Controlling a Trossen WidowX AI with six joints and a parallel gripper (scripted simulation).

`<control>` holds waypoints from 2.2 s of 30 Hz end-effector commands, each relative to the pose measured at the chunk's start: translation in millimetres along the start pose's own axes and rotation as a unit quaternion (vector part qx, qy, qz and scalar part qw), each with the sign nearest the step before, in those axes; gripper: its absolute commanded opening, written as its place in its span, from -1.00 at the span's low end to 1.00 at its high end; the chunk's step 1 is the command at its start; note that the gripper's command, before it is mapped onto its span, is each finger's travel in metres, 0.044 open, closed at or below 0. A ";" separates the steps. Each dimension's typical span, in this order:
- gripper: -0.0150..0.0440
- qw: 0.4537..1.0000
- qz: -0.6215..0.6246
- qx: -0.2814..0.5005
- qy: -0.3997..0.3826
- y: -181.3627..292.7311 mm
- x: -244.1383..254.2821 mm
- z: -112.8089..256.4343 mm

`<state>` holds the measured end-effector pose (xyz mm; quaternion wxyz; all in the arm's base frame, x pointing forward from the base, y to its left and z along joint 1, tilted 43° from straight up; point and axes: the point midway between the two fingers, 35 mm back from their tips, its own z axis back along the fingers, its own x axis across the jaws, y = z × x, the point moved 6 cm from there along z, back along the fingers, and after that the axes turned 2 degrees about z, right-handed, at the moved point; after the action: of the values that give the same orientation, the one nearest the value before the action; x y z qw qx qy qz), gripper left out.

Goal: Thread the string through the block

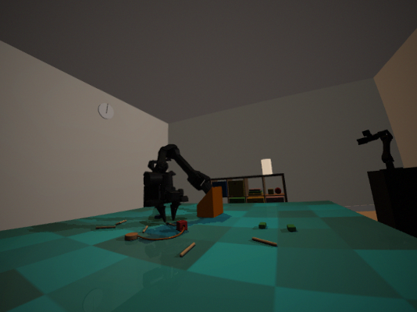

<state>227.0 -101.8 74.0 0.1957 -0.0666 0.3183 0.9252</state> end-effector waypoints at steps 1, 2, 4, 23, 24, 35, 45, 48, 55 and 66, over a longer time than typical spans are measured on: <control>0.22 1.000 -0.006 -0.003 0.014 -4.9 -5.6 44.4; 0.22 1.000 -0.006 -0.003 0.015 -5.4 -4.5 58.0; 0.22 1.000 -0.006 -0.002 0.017 -5.3 -3.1 69.0; 1.00 1.000 -0.004 -0.005 0.017 -9.4 -3.4 93.8; 1.00 1.000 -0.002 -0.005 0.017 -9.9 -3.5 91.6; 1.00 1.000 0.000 -0.005 0.018 -10.4 -3.6 90.4; 1.00 1.000 0.000 -0.005 0.018 -10.4 -3.6 90.4; 1.00 1.000 0.000 -0.005 0.018 -10.4 -3.6 90.4; 1.00 1.000 0.000 -0.005 0.018 -10.4 -3.6 90.4; 1.00 1.000 0.000 -0.005 0.018 -10.4 -3.6 90.4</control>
<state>234.6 -39.9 140.4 0.1895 -0.0845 0.3169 0.9255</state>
